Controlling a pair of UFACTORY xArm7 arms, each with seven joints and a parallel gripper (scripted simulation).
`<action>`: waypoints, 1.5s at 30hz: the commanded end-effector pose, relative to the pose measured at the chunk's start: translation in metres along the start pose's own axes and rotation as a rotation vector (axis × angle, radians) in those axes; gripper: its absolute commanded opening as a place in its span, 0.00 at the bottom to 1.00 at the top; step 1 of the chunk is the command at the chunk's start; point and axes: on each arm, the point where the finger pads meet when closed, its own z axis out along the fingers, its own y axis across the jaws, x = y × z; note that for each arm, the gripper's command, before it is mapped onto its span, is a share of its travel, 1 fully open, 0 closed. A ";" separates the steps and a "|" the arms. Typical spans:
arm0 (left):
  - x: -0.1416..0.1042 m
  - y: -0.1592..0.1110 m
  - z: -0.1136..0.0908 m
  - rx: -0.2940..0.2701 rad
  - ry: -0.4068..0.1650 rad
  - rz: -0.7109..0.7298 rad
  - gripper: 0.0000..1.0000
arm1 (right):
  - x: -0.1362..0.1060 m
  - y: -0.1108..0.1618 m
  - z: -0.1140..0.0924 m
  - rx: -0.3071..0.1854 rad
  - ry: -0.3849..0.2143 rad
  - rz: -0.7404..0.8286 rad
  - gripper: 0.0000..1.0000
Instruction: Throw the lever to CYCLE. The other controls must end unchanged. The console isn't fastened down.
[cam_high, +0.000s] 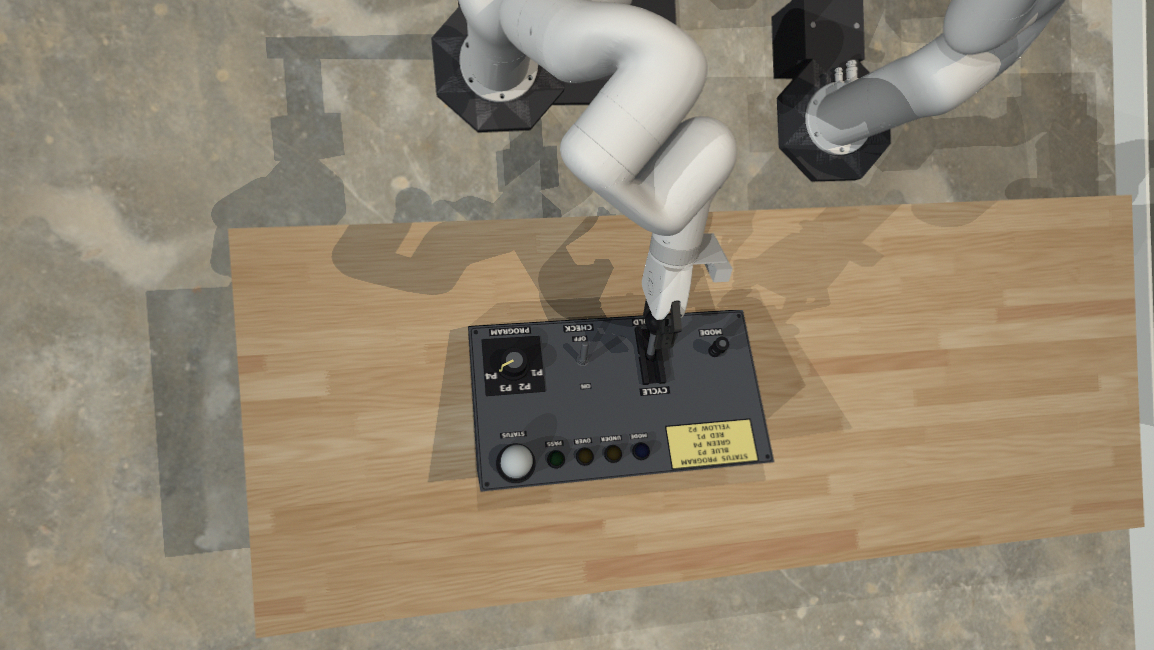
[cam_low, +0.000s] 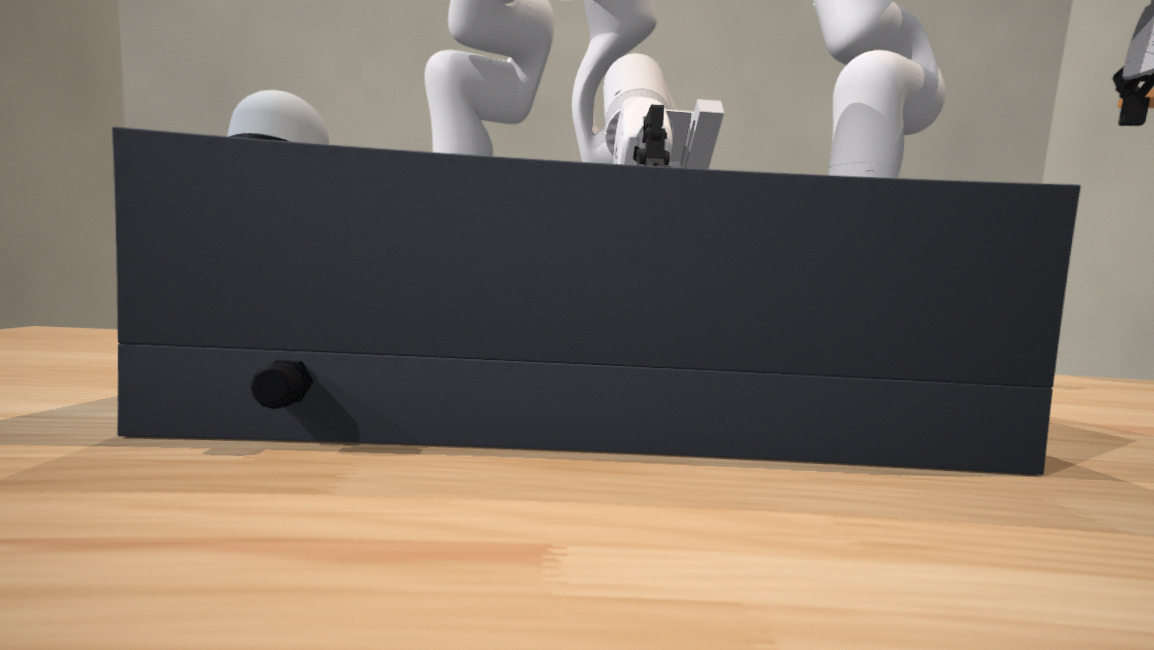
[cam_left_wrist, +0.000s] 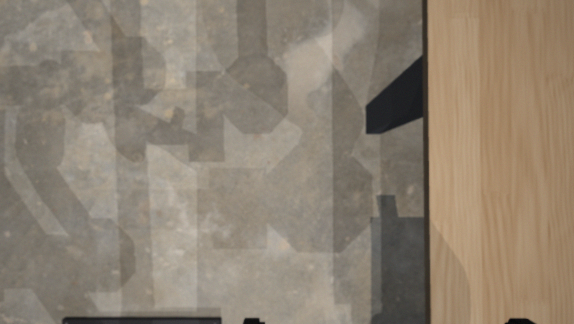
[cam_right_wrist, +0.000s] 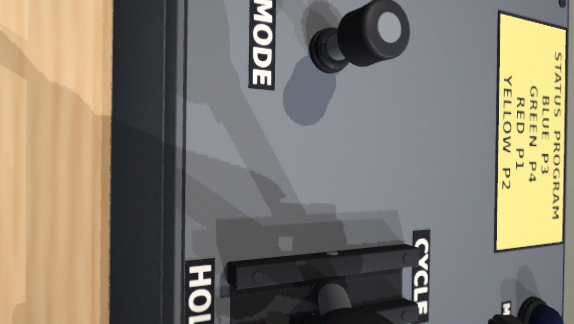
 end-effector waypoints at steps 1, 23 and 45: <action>0.001 0.000 -0.001 -0.001 0.003 0.000 1.00 | 0.001 0.003 0.000 0.007 0.000 0.002 0.77; 0.001 0.000 -0.001 -0.001 0.003 0.000 1.00 | 0.001 0.015 0.002 0.143 0.002 0.002 0.77; 0.001 0.000 -0.001 -0.001 0.003 0.000 1.00 | 0.001 0.029 0.008 0.323 0.001 0.002 0.77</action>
